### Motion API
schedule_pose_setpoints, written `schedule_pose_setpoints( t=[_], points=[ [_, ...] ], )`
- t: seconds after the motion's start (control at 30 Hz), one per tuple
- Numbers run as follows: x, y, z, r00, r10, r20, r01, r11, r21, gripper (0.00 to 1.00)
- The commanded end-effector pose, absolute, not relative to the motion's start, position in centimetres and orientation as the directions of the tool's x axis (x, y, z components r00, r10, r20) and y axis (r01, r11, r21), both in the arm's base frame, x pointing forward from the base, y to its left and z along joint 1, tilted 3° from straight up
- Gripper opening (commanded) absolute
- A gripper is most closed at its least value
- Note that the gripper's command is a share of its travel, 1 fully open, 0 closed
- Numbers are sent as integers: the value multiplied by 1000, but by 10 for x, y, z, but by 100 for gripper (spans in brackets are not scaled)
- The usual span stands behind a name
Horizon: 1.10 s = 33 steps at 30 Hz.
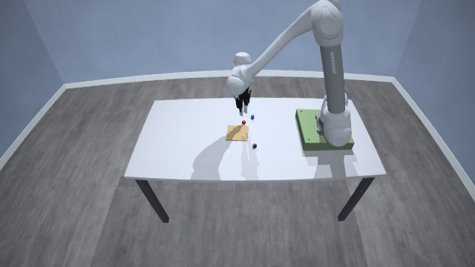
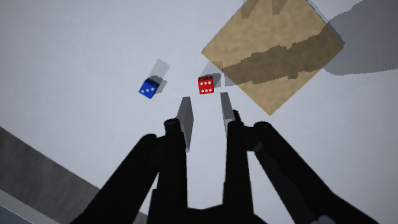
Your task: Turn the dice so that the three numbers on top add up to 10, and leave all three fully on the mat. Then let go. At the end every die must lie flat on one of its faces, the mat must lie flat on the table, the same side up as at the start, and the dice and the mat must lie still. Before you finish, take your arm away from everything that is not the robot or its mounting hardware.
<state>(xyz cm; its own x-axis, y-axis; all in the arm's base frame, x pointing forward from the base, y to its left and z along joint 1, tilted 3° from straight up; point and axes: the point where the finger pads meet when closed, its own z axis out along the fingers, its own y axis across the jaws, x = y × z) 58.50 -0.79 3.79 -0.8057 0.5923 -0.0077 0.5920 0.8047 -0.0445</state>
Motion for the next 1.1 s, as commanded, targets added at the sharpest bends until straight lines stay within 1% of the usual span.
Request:
schedule_pose_setpoints(
  t=[0.0,0.57,1.07],
  points=[
    [585,-8,38,-806,592,-8,592,805,-44,21],
    [585,-8,32,-806,592,-7,592,805,-44,21],
    [584,-9,11,-806,592,-7,592,805,-44,21]
  ],
)
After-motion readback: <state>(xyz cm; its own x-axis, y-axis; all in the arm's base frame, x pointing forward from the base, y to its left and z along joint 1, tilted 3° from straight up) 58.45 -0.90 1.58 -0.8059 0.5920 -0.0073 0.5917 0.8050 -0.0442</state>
